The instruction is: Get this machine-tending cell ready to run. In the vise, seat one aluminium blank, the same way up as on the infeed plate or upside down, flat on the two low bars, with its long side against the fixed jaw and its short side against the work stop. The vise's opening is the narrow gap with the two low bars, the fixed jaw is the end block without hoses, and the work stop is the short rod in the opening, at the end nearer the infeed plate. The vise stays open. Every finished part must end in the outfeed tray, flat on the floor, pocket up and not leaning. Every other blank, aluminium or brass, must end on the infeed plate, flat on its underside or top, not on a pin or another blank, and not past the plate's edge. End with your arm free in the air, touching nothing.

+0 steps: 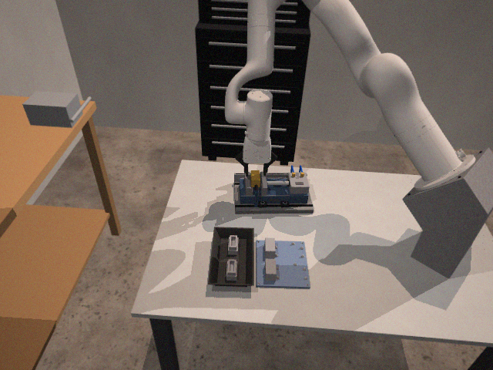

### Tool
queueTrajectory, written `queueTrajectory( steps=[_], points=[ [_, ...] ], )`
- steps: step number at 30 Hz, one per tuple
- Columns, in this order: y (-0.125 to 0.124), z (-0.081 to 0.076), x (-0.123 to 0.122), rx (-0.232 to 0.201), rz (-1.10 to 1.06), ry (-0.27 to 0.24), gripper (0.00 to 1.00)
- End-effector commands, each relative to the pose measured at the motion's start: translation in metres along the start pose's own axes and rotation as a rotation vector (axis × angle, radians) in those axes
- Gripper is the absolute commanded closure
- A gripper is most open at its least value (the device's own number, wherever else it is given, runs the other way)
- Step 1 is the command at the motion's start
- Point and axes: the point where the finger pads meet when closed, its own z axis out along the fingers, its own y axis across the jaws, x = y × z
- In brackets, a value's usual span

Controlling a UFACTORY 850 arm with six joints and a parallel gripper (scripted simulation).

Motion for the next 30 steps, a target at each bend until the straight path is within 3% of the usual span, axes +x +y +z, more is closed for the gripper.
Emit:
queueTrajectory(
  steps=[1, 30],
  points=[
    [-0.001, 0.000, 0.000, 0.001, 0.000, 0.000, 0.31],
    [-0.001, 0.011, 0.000, 0.001, 0.000, 0.000, 0.31]
  ],
)
